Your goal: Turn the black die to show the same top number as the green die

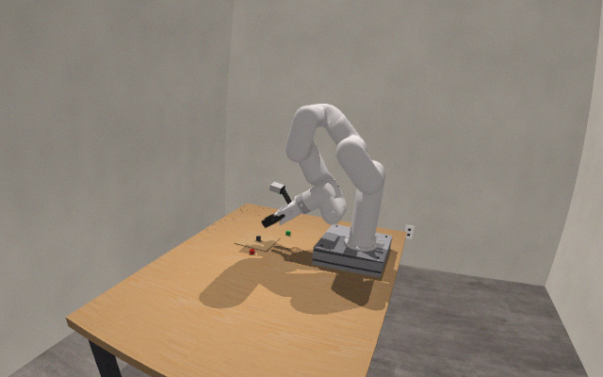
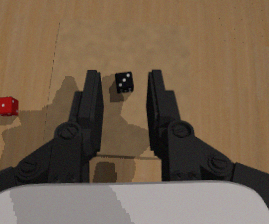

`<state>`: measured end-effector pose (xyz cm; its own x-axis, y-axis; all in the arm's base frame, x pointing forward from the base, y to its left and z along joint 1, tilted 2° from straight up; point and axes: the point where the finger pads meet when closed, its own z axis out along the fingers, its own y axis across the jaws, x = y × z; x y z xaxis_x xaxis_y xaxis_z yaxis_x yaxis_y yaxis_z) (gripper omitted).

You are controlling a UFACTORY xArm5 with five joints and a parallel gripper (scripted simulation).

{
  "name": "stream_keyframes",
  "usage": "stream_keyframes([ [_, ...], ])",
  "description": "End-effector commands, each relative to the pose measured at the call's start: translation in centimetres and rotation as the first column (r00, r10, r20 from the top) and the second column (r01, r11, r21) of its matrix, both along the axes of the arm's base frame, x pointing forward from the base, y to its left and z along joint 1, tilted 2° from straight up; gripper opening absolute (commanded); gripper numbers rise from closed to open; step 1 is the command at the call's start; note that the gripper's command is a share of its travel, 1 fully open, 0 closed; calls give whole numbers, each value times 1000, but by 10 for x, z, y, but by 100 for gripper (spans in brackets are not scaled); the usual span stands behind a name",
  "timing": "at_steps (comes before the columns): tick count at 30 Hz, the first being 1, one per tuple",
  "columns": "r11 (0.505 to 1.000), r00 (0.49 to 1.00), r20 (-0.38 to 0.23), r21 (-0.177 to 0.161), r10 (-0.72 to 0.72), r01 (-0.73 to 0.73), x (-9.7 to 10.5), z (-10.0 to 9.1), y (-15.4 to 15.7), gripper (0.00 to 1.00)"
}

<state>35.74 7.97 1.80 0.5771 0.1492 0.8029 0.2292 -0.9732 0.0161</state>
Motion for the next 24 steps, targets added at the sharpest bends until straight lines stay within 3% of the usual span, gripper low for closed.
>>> stream_keyframes([
  [1,1000,1000,-5,-1,0,0,0,11,0,31],
  [7,1000,1000,-5,-1,0,0,1,24,0,31],
  [16,1000,1000,-9,-2,0,0,1,25,0,31],
  [24,1000,996,-85,-19,-2,0,7,26,1,31],
])
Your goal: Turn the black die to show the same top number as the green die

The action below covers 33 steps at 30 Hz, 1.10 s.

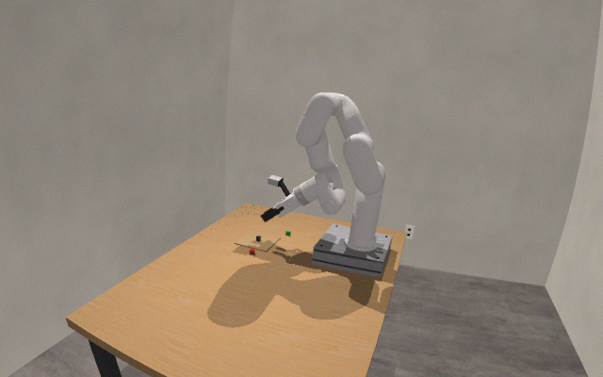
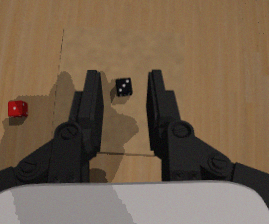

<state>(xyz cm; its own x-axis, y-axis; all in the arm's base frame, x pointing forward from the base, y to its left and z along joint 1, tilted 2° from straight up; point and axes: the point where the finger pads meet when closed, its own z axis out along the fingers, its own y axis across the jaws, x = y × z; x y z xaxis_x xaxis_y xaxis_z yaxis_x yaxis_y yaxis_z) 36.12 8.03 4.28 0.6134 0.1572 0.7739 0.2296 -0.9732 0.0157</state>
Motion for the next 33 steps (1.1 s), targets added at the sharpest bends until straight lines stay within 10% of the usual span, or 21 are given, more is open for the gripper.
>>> stream_keyframes([
  [1,1000,998,-57,-13,-1,0,4,2,1,31],
  [20,996,891,-453,-93,-34,-9,28,15,8,31],
  [33,986,692,-718,-158,-73,-61,47,26,17,31],
])
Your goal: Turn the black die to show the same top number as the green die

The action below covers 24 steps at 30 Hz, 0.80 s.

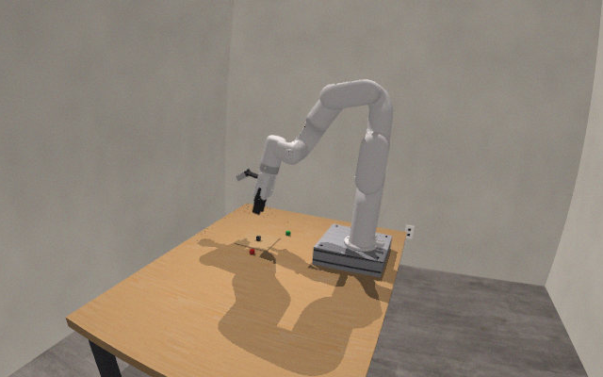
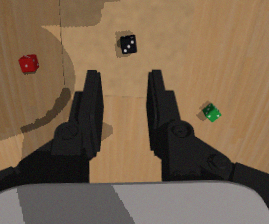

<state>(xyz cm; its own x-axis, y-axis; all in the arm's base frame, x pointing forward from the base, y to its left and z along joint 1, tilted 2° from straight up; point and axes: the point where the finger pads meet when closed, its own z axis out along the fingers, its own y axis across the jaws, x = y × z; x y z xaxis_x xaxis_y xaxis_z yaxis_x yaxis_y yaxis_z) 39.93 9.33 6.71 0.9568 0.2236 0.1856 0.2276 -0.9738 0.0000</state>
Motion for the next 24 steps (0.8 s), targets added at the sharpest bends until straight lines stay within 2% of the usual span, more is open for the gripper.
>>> stream_keyframes([
  [1,999,989,-145,-34,-1,-4,10,2,5,31],
  [6,999,979,-205,-48,-4,-6,13,4,7,31],
  [12,999,977,-212,-50,-4,-6,13,4,7,31],
  [13,999,977,-212,-50,-4,-6,13,4,7,100],
  [22,999,977,-212,-50,-3,-8,13,3,7,100],
  [24,998,977,-212,-49,19,-30,12,-7,6,100],
])
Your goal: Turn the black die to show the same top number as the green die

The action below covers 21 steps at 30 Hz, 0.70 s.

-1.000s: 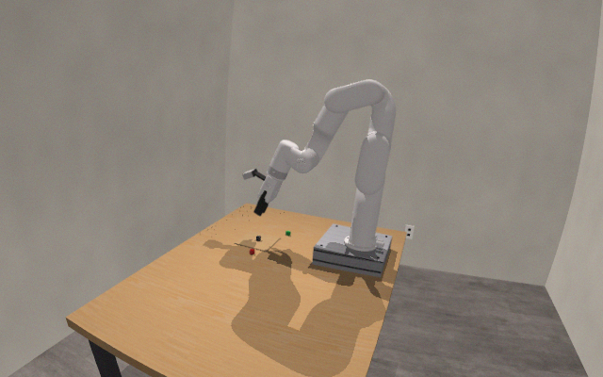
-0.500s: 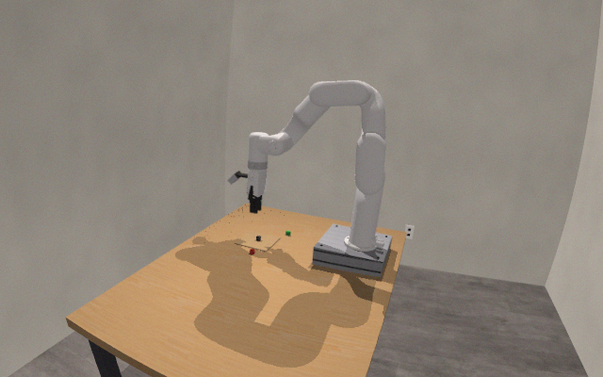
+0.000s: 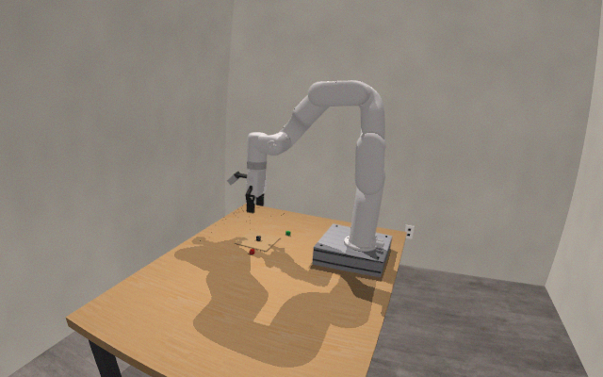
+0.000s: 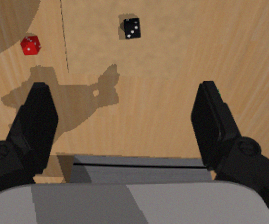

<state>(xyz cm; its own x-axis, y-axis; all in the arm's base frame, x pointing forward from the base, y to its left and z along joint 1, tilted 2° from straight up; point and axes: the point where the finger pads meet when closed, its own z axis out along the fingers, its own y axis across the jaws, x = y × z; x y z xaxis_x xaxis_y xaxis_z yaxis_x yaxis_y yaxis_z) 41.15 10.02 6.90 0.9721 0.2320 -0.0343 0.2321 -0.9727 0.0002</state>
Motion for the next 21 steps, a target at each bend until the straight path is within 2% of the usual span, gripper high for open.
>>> stream_keyframes([
  [1,999,999,1,2,40,-40,-2,-18,-2,100],
  [3,999,999,1,2,40,-40,-2,-18,-2,100],
  [6,995,995,1,4,99,-99,-6,-45,-7,100],
  [8,994,994,1,4,107,-107,-7,-48,-7,100],
  [9,994,994,1,4,107,-107,-7,-48,-7,31],
  [21,994,994,1,4,107,-107,-7,-48,-7,31],
])
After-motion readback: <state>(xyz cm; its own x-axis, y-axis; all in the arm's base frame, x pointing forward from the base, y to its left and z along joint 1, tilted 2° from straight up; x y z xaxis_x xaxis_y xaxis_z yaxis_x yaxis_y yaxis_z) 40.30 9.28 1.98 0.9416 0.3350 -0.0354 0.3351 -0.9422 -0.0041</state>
